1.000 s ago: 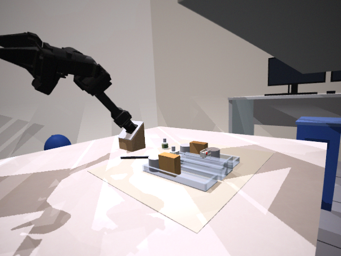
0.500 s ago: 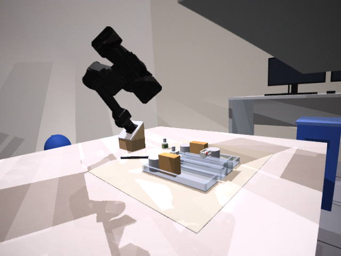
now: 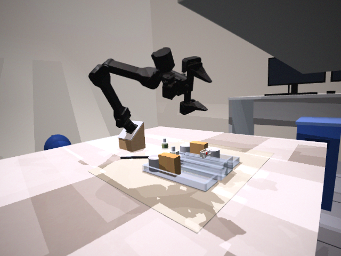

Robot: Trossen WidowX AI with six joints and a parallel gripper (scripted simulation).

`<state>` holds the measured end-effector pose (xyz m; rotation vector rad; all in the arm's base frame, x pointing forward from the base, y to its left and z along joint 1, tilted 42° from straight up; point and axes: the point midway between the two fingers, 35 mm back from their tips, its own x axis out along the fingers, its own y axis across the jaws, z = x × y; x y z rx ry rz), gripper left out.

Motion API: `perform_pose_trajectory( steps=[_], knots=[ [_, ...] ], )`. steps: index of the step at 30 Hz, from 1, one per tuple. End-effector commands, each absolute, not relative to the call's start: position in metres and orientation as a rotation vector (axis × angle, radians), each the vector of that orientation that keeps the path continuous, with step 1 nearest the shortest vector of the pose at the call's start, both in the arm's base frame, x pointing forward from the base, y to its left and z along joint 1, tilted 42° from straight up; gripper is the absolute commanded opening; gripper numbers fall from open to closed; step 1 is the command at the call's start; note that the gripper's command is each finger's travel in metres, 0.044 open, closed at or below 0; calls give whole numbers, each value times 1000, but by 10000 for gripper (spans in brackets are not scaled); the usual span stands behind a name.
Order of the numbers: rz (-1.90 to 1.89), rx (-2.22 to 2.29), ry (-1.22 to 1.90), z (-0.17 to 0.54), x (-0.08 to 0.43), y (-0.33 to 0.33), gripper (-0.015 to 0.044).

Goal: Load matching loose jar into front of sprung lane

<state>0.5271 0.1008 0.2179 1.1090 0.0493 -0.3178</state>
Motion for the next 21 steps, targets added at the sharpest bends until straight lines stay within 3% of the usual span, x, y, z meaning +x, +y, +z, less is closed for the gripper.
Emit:
perform_pose_trajectory(
  steps=[1,11,21],
  knots=[
    [-349,967,265,159,504,133,440],
    [-400,500,779,31,395,180,440],
    [-416,-154,1224,-40,245,157,440]
  ],
)
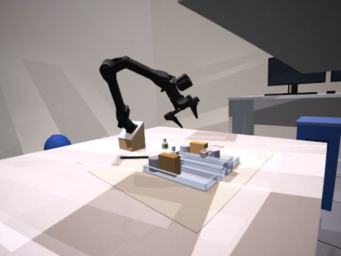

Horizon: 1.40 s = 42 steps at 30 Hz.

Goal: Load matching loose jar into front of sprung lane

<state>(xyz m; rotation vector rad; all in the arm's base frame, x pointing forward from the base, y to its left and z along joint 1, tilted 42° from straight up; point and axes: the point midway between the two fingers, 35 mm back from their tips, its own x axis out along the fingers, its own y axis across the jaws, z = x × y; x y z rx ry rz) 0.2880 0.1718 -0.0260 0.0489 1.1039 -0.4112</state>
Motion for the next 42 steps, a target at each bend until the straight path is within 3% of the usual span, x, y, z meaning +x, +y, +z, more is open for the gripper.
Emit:
perform_pose_trajectory(
  steps=[1,8,42],
  knots=[
    [-418,-227,1262,-42,230,150,440],
    [-465,-642,1432,-42,158,110,440],
    [-467,-644,1431,-93,164,64,440]
  ],
)
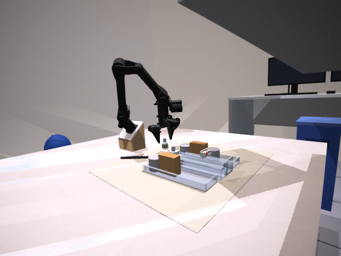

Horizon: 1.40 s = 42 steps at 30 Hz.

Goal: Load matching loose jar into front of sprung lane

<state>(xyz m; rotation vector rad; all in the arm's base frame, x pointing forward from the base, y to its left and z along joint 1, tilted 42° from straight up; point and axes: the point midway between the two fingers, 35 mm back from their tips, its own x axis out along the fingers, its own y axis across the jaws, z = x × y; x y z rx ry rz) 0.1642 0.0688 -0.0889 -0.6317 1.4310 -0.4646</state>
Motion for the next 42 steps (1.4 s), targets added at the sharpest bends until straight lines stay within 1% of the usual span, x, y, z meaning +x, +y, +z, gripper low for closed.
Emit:
perform_pose_trajectory(
  steps=[1,10,21,27,31,42],
  knots=[
    [-467,-644,1431,-94,164,63,440],
    [-468,-644,1430,-103,165,55,440],
    [-468,-644,1430,-103,165,55,151],
    [-468,-644,1430,-103,165,55,111],
    [-465,-644,1431,-97,165,62,6],
    [-459,-641,1435,-42,159,108,0]
  ],
)
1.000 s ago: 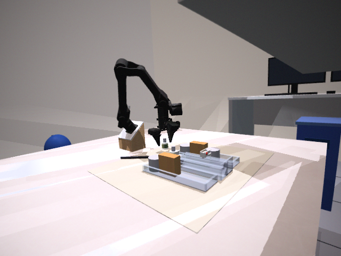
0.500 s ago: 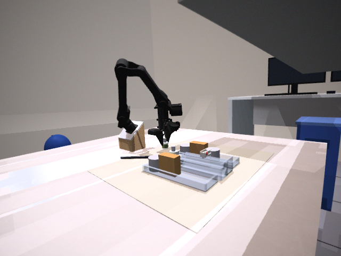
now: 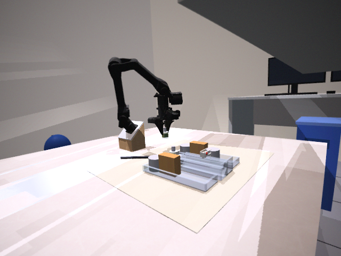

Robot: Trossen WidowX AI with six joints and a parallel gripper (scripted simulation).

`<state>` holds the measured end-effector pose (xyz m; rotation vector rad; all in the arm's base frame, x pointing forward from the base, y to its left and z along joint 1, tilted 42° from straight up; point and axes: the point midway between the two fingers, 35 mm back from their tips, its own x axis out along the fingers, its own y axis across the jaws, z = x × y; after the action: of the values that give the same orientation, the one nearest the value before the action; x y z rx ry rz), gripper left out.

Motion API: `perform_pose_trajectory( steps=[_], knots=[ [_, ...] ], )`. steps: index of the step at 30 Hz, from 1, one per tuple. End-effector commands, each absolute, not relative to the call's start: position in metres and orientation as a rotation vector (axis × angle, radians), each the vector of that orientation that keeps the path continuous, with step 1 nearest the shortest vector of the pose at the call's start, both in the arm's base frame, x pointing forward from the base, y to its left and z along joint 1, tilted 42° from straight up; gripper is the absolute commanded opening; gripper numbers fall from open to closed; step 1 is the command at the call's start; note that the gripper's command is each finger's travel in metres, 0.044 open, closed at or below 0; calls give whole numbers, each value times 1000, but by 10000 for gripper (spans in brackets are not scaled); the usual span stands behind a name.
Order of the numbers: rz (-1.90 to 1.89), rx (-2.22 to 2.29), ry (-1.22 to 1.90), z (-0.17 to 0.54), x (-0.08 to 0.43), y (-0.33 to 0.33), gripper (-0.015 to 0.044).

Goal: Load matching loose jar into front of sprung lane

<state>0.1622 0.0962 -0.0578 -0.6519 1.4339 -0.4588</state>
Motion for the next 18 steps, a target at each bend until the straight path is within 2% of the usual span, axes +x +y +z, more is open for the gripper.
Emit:
perform_pose_trajectory(
  steps=[1,9,18],
  knots=[
    [-460,-642,1434,-36,157,111,0],
    [-462,-642,1434,-22,156,119,0],
    [-430,-638,1443,-17,195,105,0]
  ],
)
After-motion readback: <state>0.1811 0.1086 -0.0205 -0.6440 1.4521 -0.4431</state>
